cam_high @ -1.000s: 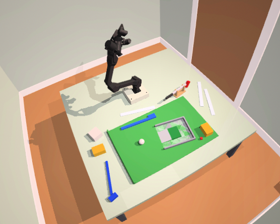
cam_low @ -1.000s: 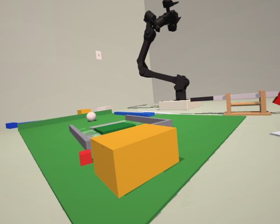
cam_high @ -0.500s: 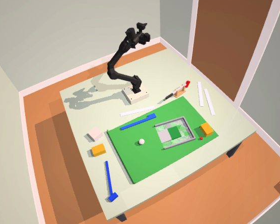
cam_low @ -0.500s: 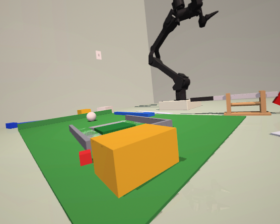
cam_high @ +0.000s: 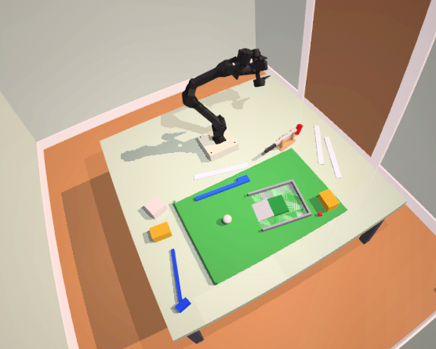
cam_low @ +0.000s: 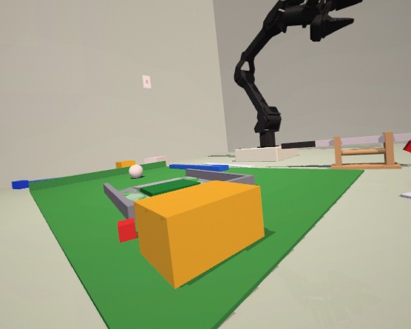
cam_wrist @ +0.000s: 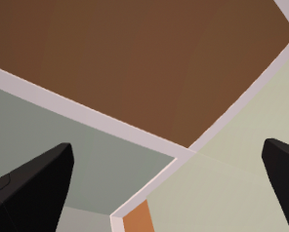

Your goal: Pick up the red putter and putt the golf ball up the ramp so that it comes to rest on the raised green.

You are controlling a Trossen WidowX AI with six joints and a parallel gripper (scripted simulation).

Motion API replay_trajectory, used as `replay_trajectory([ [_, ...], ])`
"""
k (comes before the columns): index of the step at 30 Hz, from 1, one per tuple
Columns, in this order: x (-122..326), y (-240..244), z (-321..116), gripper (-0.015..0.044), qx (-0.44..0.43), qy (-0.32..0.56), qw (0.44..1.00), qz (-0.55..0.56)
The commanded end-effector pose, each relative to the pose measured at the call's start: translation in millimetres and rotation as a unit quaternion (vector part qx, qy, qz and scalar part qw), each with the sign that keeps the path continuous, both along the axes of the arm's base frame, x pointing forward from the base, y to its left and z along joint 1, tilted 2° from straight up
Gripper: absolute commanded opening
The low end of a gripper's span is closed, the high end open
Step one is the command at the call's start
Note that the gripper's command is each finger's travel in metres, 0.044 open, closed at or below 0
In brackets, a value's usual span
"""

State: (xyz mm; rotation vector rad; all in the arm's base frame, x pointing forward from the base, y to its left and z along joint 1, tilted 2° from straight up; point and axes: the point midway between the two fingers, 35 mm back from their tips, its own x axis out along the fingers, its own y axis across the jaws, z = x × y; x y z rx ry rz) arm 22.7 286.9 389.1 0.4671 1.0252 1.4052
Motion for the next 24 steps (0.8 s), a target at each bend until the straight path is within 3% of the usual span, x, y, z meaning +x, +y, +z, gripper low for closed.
replay_trajectory([
  [1, 46.8, 17.4, -57.7, 0.044, -0.08, -0.126, 0.989, -0.005],
  [13, 139.5, -4.5, -182.4, 0.044, -0.265, -0.295, 0.915, 0.074],
  [24, 195.1, -67.2, -279.8, 0.044, -0.349, -0.387, 0.804, 0.288],
])
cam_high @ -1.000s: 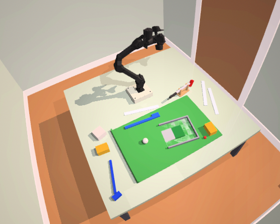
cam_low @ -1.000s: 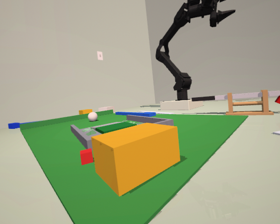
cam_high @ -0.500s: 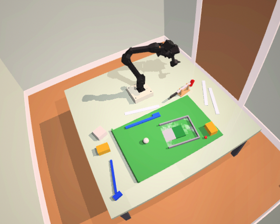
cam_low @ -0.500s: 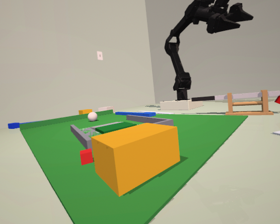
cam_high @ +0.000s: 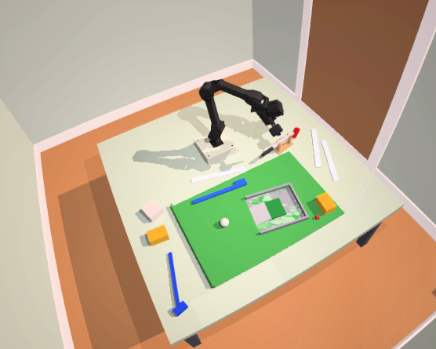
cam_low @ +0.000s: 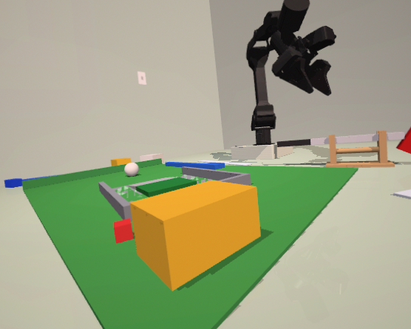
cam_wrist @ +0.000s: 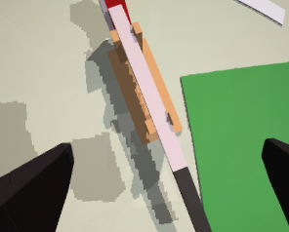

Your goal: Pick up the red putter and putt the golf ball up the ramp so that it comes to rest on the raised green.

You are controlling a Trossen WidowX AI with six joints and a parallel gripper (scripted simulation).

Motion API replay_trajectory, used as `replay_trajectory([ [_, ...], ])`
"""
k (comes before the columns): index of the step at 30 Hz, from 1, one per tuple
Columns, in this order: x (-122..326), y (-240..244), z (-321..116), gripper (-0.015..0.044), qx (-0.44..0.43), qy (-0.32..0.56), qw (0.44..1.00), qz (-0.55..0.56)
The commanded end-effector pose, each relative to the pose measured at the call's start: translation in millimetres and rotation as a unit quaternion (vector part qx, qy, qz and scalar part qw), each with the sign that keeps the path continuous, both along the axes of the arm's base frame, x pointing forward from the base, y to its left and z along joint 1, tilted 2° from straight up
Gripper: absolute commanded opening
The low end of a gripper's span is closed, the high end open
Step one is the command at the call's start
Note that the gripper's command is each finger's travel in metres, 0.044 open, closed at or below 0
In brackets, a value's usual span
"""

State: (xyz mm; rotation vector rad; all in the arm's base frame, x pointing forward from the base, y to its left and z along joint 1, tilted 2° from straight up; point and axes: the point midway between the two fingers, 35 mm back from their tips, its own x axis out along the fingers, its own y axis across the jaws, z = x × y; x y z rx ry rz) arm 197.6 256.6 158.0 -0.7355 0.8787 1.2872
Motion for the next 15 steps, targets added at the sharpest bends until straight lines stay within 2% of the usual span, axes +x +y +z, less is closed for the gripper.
replay_trajectory([
  [1, 22.7, -43.0, -56.0, 0.044, -0.091, -0.01, 0.988, 0.121],
  [4, 28.1, -59.7, -74.6, 0.044, -0.114, -0.006, 0.978, 0.175],
  [15, 27.7, -58.4, -79.3, 0.044, -0.115, -0.005, 0.977, 0.178],
])
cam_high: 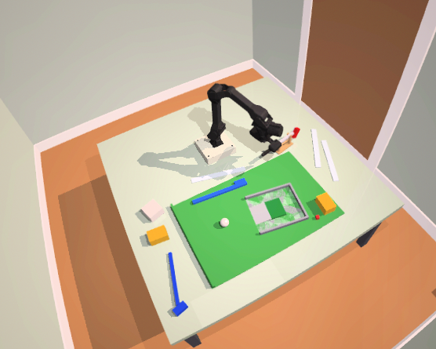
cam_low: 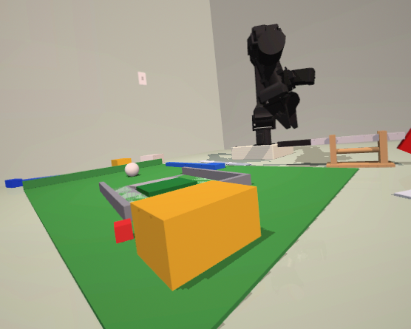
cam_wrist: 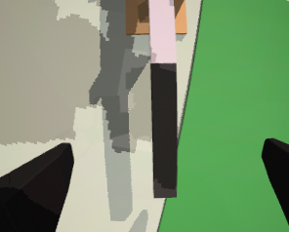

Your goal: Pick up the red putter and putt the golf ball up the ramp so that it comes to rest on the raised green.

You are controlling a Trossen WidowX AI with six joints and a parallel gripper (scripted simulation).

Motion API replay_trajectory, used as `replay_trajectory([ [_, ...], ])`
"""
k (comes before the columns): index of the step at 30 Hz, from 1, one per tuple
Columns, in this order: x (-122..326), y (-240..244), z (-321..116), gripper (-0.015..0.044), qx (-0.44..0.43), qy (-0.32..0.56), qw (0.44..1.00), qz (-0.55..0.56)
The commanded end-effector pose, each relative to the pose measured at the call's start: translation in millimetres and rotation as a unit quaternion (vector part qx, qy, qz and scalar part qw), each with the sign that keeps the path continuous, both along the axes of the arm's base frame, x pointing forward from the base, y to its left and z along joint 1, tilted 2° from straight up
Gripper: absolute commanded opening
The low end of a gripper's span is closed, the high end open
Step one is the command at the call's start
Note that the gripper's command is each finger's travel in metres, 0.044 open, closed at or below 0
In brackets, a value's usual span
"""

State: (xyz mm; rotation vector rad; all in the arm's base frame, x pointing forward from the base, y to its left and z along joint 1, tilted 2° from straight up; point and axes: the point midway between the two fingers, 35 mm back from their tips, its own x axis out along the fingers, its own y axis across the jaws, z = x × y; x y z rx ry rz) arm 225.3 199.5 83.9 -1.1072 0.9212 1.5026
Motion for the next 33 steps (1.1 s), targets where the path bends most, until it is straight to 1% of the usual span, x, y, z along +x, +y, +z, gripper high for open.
replay_trajectory([
  [1, 0.0, -1.0, -8.3, 0.044, -0.004, 0.0, 1.0, 0.006],
  [5, -0.5, -0.5, -24.0, 0.044, -0.004, 0.0, 1.0, 0.006],
  [10, -0.7, 0.1, -29.1, 0.044, -0.004, 0.0, 1.0, 0.006],
  [14, -1.2, 0.4, -47.0, 0.044, -0.004, 0.0, 1.0, 0.006],
  [22, -1.2, 0.5, -51.2, 0.044, -0.004, 0.0, 1.0, 0.006],
  [33, -1.6, 0.7, -68.1, 0.044, -0.004, 0.0, 1.0, 0.006],
])
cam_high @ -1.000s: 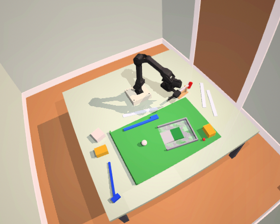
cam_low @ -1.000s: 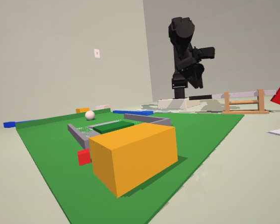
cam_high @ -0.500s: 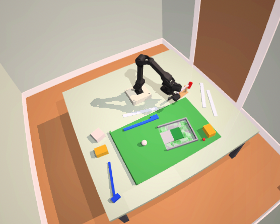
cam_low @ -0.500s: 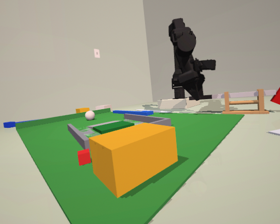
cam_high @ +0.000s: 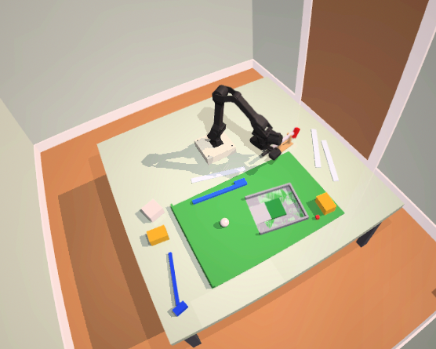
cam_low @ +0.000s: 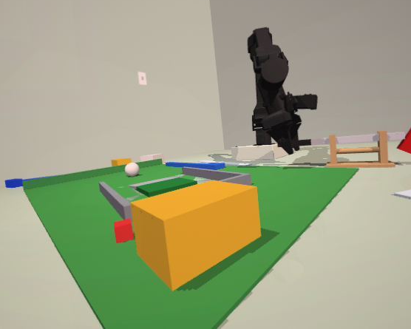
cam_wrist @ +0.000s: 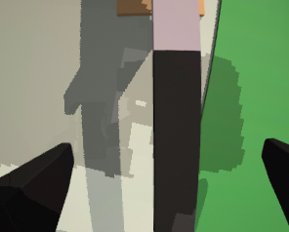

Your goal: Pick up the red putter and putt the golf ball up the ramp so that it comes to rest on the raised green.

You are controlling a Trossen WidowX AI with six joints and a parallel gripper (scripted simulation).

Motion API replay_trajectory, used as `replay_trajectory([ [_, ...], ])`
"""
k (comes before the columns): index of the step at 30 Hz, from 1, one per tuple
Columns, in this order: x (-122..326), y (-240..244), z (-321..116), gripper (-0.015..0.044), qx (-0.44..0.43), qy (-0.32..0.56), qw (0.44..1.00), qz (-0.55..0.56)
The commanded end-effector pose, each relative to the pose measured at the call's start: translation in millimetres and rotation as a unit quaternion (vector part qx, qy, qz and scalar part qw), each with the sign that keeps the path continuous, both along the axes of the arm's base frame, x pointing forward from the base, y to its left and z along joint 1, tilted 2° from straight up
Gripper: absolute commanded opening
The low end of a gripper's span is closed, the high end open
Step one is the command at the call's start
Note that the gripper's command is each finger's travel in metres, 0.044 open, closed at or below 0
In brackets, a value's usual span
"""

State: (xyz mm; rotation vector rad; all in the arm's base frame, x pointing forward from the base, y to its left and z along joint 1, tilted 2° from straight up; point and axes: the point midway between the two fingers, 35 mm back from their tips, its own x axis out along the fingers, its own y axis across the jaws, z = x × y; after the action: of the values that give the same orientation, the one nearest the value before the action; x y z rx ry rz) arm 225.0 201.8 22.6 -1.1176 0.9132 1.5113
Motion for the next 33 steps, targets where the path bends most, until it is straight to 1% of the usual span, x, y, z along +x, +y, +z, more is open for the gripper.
replay_trajectory([
  [1, -1.4, -1.6, -8.4, 0.044, -0.004, 0.002, 1.0, -0.001],
  [6, -1.5, -1.6, -10.6, 0.044, -0.004, 0.002, 1.0, -0.001],
  [21, -0.8, -0.3, -7.6, 0.0046, -0.001, 0.001, 1.0, 0.0],
  [28, -0.8, -0.3, -7.6, 0.0, -0.001, 0.001, 1.0, 0.0],
  [33, 1.6, 0.9, 6.6, 0.0, -0.001, 0.001, 1.0, 0.0],
])
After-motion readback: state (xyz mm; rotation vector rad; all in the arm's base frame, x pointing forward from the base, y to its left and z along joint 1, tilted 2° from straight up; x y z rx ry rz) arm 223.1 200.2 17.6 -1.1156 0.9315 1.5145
